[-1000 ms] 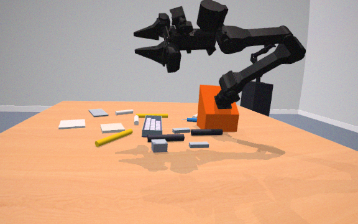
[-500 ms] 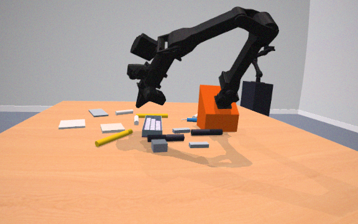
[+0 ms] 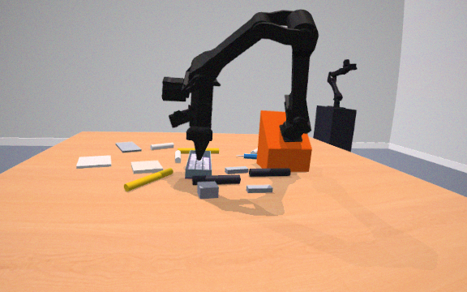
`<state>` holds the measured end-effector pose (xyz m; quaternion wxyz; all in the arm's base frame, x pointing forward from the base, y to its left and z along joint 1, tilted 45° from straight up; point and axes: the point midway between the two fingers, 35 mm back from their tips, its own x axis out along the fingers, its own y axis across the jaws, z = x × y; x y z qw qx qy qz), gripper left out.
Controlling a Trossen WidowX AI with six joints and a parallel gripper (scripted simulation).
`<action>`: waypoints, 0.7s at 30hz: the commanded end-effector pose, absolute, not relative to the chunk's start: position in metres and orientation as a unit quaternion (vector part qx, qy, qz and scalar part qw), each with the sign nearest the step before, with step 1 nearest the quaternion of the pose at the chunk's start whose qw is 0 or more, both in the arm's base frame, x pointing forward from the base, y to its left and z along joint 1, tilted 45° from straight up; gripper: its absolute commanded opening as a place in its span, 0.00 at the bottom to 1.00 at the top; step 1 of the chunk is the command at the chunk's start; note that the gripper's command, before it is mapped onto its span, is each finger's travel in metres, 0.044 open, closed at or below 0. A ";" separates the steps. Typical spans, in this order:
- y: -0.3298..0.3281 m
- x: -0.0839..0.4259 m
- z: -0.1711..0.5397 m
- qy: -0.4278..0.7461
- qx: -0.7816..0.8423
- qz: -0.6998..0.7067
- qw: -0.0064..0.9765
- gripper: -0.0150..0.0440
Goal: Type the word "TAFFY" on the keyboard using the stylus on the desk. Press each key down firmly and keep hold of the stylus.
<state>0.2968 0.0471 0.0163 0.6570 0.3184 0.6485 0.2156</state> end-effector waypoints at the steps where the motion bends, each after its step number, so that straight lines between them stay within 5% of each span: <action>1: 0.048 0.297 0.016 0.650 0.321 0.218 0.654 0.25; 21: -0.017 0.286 -0.047 0.651 0.318 0.215 0.655 0.25</action>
